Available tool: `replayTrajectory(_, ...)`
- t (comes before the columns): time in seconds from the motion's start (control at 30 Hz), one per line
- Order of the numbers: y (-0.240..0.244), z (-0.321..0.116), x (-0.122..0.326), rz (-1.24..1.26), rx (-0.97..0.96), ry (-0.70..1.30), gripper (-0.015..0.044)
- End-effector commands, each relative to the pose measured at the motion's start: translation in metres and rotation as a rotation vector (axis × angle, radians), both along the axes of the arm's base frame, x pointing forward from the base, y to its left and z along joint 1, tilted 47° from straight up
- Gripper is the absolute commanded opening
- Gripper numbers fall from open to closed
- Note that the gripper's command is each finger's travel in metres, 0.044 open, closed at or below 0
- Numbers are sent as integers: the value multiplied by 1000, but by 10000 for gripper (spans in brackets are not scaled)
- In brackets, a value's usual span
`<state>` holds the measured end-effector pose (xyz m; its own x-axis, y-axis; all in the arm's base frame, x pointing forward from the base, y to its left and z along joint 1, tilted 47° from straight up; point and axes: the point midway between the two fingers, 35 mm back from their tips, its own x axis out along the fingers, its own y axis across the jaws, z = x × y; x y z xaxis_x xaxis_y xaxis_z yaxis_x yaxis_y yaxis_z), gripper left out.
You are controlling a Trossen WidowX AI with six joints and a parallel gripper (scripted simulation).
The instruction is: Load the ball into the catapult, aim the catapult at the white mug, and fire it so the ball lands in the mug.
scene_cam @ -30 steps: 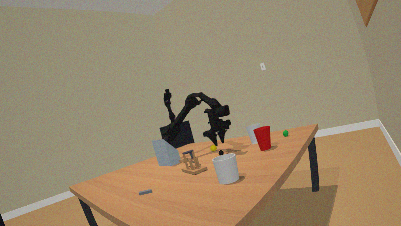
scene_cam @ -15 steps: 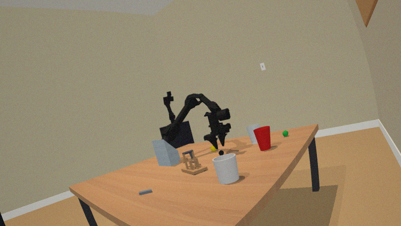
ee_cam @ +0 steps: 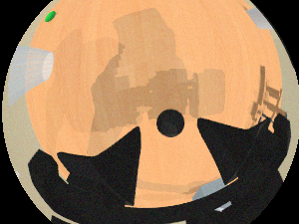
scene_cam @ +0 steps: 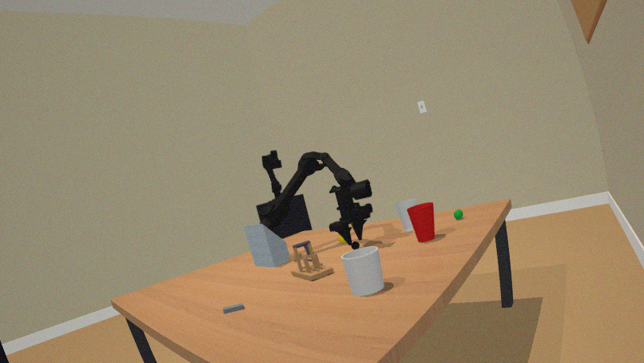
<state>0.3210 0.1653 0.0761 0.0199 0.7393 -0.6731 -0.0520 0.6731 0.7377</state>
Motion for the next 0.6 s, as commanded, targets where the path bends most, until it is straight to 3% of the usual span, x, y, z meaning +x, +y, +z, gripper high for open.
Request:
replayTrajectory(0.0,5,-8,-2,-2,-4,13,300)
replayTrajectory(0.23,12,-14,-2,-2,-3,13,300)
replayTrajectory(0.4,12,-14,-2,-2,-3,13,169)
replayTrajectory(0.57,12,-14,-2,-2,-3,13,135)
